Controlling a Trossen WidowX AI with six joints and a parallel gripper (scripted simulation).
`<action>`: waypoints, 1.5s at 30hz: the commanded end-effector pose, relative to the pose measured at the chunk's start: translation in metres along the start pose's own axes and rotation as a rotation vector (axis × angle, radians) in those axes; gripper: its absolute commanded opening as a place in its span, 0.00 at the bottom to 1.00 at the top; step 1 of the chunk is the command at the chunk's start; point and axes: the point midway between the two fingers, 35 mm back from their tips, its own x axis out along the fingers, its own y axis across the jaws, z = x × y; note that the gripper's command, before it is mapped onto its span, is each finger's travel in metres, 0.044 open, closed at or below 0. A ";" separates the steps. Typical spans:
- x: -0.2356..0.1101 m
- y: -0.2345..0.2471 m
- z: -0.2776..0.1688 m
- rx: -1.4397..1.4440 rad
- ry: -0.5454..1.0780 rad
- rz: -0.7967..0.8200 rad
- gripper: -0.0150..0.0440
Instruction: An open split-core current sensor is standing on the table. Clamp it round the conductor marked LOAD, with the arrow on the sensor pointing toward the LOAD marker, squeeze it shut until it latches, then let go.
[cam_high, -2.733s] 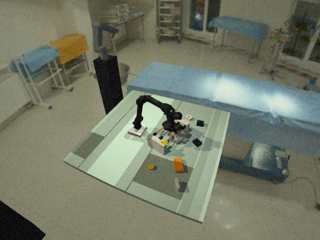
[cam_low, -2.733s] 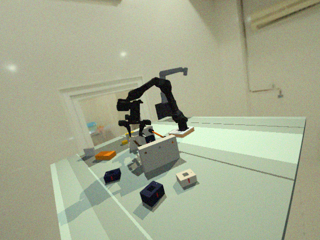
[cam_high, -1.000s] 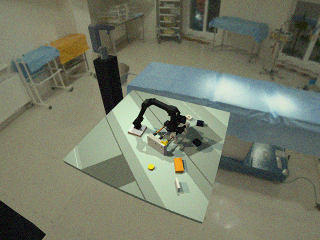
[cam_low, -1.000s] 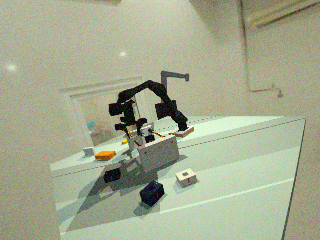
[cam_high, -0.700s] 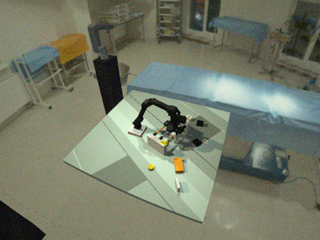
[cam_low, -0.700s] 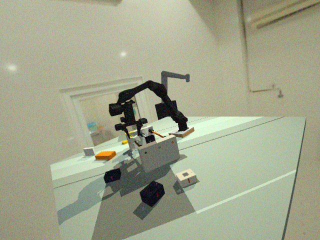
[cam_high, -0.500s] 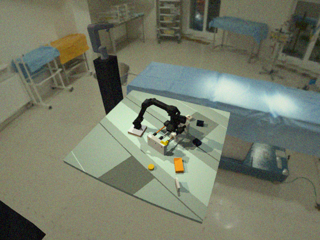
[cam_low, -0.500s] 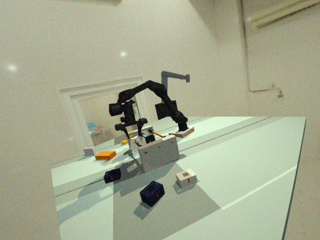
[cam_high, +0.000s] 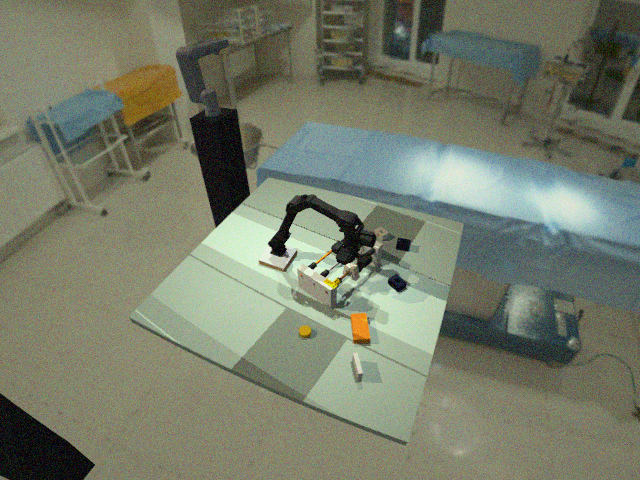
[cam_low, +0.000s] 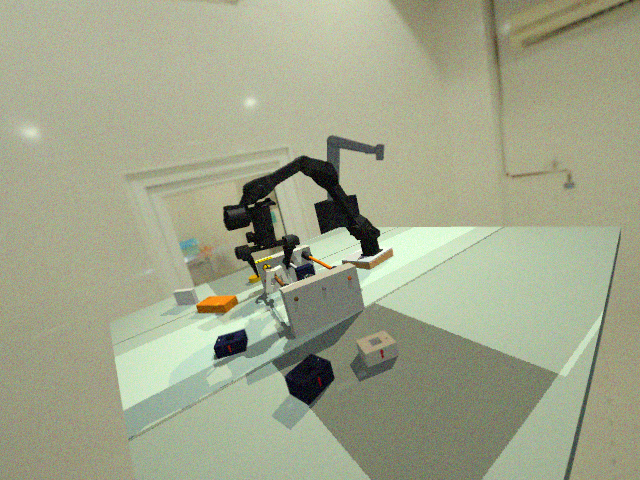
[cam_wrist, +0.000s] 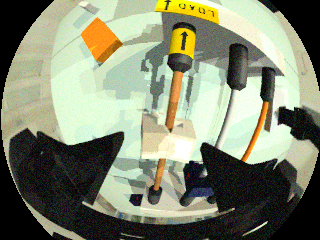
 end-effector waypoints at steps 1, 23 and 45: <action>0.017 -0.003 0.000 -0.008 0.001 -0.020 1.00; 0.045 -0.003 0.000 -0.008 0.001 -0.019 1.00; 0.043 -0.002 0.000 -0.002 -0.002 -0.012 0.81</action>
